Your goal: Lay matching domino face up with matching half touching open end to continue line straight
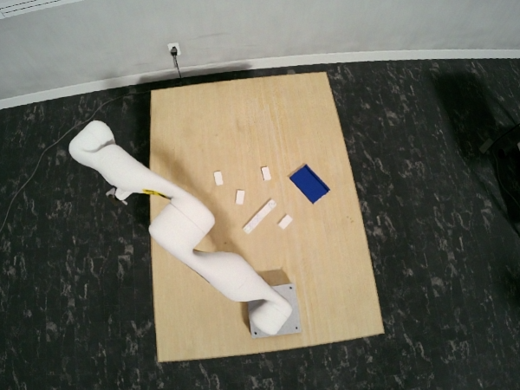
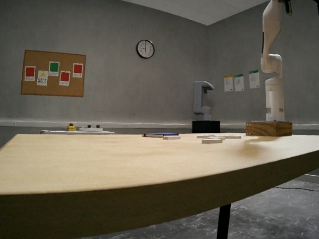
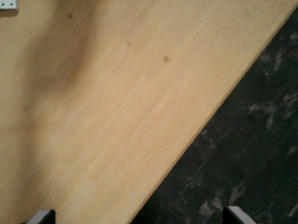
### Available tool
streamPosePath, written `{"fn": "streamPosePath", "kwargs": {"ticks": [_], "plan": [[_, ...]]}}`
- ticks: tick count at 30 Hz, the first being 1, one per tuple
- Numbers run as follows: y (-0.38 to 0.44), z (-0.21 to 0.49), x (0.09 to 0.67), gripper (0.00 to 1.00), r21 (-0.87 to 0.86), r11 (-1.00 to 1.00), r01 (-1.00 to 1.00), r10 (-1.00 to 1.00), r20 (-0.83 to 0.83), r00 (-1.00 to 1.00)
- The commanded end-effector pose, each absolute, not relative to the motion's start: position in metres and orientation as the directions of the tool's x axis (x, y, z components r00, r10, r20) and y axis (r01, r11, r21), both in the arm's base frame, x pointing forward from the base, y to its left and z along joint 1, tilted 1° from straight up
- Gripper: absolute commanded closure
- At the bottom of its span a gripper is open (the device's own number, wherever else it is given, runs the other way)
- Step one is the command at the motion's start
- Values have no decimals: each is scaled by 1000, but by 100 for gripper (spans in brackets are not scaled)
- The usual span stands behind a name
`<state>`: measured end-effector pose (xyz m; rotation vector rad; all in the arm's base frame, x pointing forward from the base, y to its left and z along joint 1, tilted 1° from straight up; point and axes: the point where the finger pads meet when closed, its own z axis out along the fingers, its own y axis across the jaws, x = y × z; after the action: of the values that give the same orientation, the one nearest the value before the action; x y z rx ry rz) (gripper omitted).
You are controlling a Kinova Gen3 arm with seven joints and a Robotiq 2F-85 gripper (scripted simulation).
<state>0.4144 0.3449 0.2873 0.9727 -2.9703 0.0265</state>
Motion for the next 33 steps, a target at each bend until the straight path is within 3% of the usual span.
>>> {"fn": "streamPosePath", "kwargs": {"ticks": [1, 22, 33], "plan": [[345, 288, 415, 0, -11, 806, -592, -591, 18, -806], [343, 287, 416, 0, -11, 806, -592, -592, 18, -806], [296, 262, 442, 0, -6, 800, -600, -600, 18, -800]]}}
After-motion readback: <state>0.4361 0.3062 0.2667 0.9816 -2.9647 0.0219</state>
